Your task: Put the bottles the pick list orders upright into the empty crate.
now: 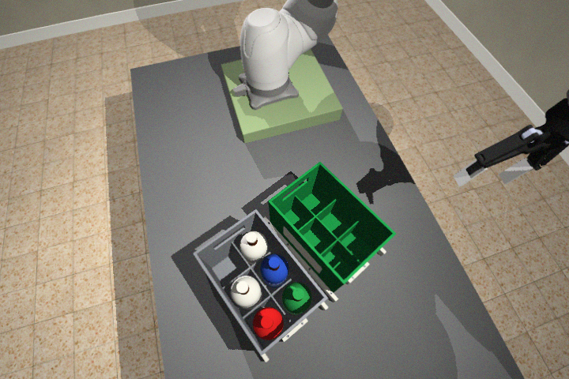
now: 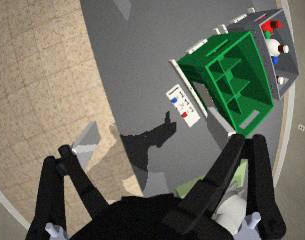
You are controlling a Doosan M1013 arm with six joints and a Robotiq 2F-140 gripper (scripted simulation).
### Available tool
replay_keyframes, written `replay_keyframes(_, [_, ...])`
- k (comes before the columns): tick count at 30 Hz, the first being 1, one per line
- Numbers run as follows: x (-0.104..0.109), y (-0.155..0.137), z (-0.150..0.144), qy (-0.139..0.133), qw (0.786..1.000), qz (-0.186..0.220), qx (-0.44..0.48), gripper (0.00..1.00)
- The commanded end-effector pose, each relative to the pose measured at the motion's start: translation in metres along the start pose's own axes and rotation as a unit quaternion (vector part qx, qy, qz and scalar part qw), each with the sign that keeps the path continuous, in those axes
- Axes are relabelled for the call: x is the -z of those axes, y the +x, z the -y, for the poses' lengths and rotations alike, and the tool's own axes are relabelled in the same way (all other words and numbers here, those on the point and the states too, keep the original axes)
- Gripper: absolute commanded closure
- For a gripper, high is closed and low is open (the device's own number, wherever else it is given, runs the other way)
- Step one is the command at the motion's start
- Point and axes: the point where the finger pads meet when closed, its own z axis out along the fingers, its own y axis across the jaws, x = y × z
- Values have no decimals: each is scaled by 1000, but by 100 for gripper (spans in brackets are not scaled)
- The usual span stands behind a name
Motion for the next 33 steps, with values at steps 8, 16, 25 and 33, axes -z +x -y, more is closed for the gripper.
replay_keyframes(8, [0, 0, 0, 0, 1000, 0, 0, 0])
replay_keyframes(16, [0, 0, 0, 0, 1000, 0, 0, 0])
replay_keyframes(25, [38, 1, -11, 0, 1000, 0, 0, 62])
replay_keyframes(33, [58, -14, -15, 35, 999, 4, -36, 62])
